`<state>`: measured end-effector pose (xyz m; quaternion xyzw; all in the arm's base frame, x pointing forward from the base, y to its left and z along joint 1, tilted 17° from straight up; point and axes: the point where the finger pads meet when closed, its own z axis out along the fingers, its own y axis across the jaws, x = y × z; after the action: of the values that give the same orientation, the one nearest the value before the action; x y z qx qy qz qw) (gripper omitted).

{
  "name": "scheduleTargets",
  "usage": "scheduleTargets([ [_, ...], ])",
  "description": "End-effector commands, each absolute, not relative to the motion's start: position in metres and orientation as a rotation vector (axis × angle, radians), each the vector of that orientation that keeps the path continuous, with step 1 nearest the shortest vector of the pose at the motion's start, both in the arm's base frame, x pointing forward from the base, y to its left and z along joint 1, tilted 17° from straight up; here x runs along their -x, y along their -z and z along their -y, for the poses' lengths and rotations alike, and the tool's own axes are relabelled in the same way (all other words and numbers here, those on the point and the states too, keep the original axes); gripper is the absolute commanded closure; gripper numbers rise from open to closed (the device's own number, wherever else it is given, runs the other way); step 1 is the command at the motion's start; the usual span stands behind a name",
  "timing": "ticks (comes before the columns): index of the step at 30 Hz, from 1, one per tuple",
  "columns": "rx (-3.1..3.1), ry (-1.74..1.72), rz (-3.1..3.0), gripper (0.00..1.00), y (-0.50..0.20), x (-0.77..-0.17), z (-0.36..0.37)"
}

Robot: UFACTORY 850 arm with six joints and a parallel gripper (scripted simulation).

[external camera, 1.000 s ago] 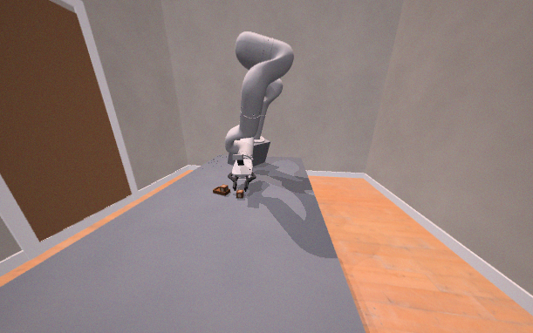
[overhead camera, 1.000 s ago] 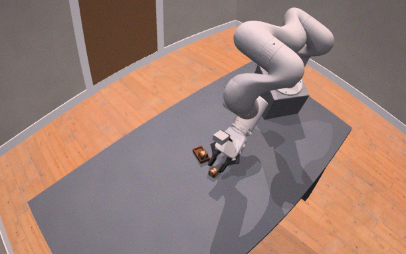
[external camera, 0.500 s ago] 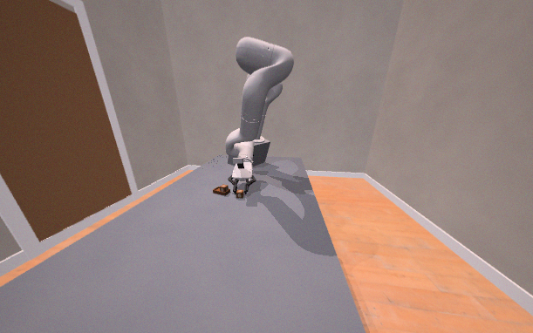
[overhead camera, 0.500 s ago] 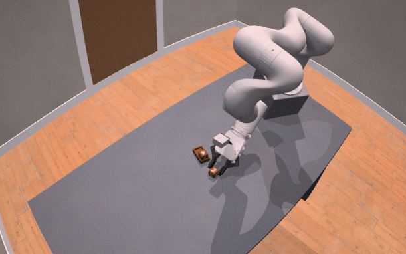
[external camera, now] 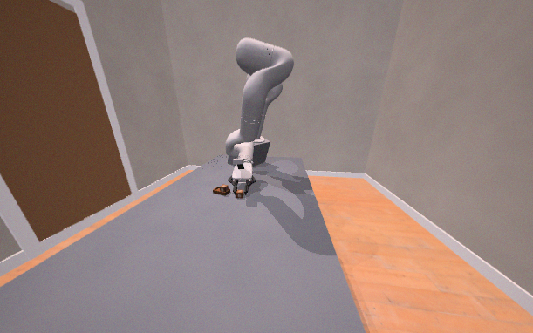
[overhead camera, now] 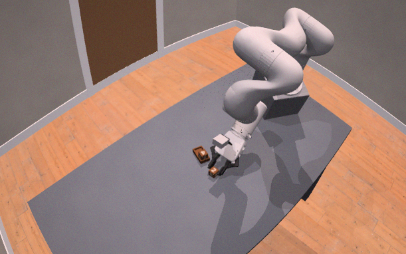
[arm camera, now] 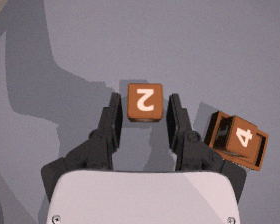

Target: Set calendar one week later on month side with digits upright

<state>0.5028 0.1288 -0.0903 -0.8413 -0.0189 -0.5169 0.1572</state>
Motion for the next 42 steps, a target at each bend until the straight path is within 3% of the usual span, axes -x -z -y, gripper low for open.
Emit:
scheduleTargets([
  [1, 2.407, 1.480, 0.054, 0.53, 0.0899, -0.5031, -0.1287],
  [30, 2.407, 1.480, 0.054, 0.53, 0.0899, -0.5031, -0.1287],
  [31, 2.407, 1.480, 0.054, 0.73, 0.0899, -0.5031, -0.1287],
  [42, 2.407, 1.480, 0.054, 0.73, 0.0899, -0.5031, -0.1287],
])
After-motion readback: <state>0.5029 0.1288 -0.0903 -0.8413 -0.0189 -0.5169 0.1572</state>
